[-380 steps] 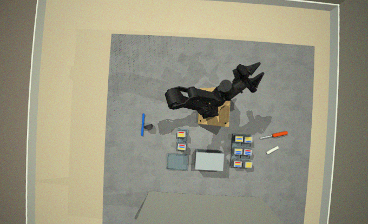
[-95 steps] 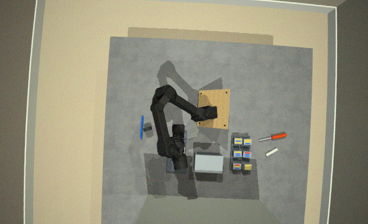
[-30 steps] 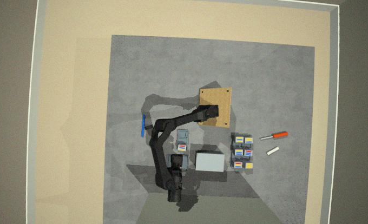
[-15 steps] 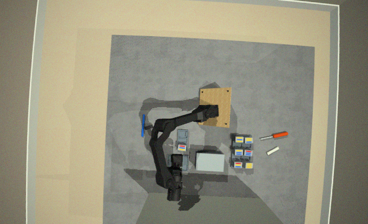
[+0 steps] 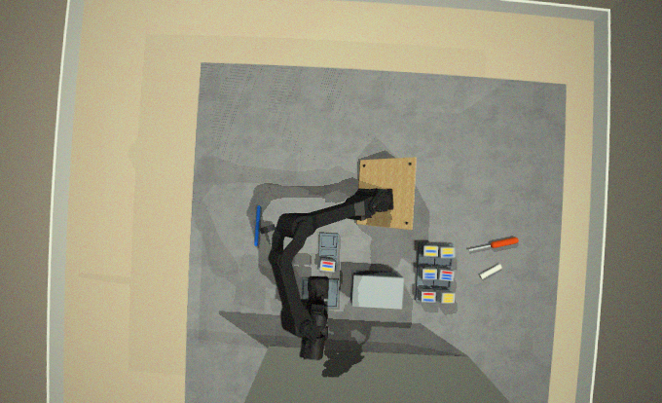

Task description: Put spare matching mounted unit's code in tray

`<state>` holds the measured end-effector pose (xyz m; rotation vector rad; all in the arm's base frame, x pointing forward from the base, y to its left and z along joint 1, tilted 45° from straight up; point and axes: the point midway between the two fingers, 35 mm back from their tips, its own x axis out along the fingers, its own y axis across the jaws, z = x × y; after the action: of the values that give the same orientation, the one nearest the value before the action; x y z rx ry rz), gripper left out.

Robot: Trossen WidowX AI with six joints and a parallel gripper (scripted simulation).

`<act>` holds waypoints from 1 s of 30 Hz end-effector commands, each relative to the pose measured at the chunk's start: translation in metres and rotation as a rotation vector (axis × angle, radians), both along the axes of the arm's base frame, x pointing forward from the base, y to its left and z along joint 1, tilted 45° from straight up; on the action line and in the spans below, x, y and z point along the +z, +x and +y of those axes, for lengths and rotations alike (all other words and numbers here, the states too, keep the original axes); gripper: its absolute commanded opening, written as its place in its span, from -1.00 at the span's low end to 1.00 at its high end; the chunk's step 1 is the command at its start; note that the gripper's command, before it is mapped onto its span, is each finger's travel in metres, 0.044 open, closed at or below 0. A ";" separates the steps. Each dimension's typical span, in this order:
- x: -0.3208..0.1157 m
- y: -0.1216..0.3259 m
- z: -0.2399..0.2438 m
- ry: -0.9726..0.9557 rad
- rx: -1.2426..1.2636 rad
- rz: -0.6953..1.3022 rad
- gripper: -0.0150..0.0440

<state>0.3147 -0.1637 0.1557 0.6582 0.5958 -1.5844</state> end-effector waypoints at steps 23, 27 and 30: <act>-0.018 -0.002 -0.017 0.000 0.003 0.003 -0.49; -0.020 -0.003 -0.019 0.000 0.003 0.003 -0.49; -0.022 -0.003 -0.021 -0.001 0.003 0.003 -0.49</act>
<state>0.3119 -0.1830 0.1374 0.6549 0.5924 -1.5856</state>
